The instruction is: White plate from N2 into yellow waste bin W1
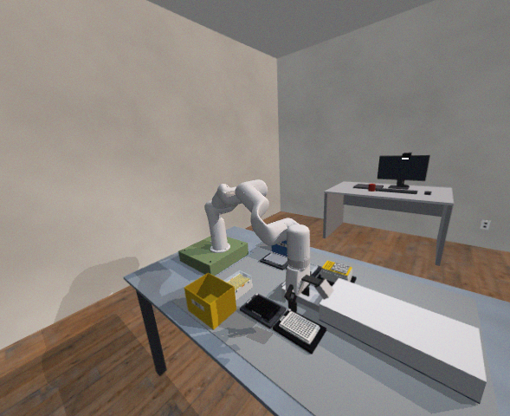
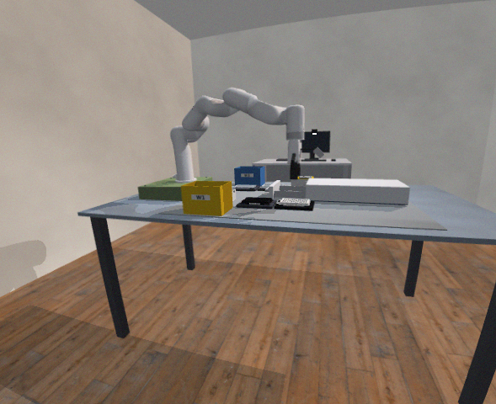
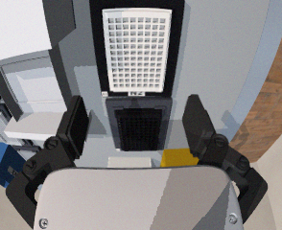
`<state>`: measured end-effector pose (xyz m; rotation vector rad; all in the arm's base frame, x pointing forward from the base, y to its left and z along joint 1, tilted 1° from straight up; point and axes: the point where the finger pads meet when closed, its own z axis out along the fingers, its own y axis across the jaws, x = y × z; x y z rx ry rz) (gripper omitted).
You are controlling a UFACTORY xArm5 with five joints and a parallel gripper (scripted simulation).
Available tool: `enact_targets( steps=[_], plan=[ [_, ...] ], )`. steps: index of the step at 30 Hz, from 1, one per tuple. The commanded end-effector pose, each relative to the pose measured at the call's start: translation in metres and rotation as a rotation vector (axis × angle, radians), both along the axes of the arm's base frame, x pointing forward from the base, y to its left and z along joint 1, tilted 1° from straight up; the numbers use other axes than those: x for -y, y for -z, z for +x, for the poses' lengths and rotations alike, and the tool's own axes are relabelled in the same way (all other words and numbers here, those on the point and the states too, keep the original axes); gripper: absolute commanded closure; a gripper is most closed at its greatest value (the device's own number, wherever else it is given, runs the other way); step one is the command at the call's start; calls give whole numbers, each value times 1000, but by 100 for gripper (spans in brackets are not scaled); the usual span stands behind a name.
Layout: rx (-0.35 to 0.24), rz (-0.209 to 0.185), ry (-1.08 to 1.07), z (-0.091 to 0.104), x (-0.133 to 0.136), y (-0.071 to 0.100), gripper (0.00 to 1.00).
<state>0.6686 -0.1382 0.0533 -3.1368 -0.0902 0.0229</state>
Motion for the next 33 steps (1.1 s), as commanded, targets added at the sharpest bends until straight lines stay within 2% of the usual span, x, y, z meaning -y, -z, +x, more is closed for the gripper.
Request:
enact_targets(
  steps=[1,33],
  plan=[
    [5,-1,0,1,0,4,0],
    [5,-1,0,0,1,50,0]
  ],
)
